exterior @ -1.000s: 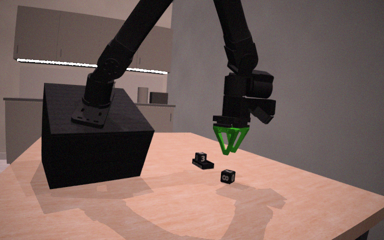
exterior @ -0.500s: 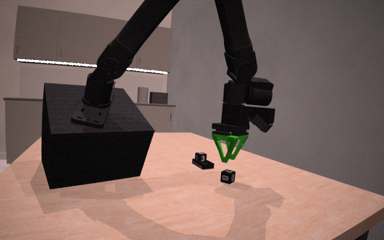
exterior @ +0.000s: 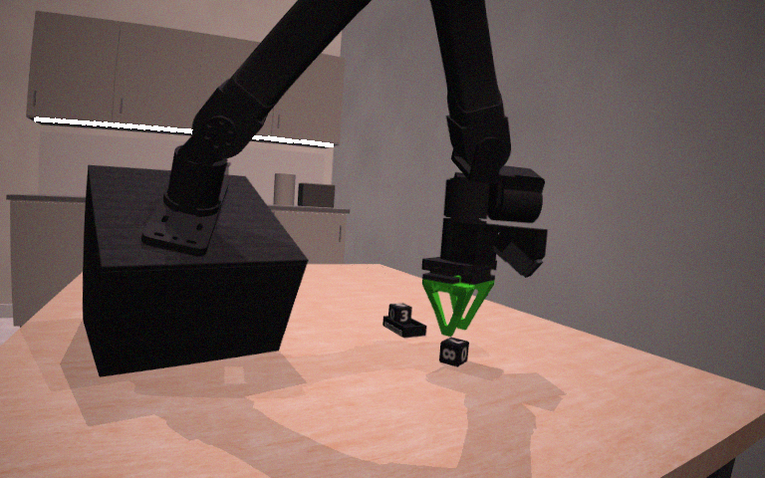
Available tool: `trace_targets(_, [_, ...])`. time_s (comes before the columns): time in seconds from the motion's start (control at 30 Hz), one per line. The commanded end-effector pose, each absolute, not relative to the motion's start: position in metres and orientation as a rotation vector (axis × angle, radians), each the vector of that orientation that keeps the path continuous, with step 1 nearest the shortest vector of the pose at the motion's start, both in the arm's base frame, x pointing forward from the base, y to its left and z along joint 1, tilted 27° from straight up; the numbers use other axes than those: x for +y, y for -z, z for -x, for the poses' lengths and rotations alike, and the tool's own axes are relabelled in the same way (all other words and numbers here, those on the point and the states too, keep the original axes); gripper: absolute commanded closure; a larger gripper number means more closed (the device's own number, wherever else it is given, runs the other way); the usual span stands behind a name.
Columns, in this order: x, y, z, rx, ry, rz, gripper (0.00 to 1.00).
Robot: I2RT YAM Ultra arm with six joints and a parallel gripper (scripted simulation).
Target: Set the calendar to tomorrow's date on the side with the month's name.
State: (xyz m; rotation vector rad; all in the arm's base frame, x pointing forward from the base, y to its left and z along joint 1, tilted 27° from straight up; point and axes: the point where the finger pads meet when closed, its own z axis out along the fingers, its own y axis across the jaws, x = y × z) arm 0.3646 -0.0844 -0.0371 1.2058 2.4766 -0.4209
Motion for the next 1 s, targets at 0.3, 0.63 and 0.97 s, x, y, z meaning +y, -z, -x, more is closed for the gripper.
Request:
trace_targets(0.3, [-0.0849,0.0377,-0.37,2.465,0.408,-1.194,0.55])
trace_targets(0.63, [-0.0851,0.038,-0.3701,2.465,0.408,-1.194,0.55])
trace_targets(0.97, [-0.0851,0.038,-0.3701,2.465,0.408,-1.194,0.55])
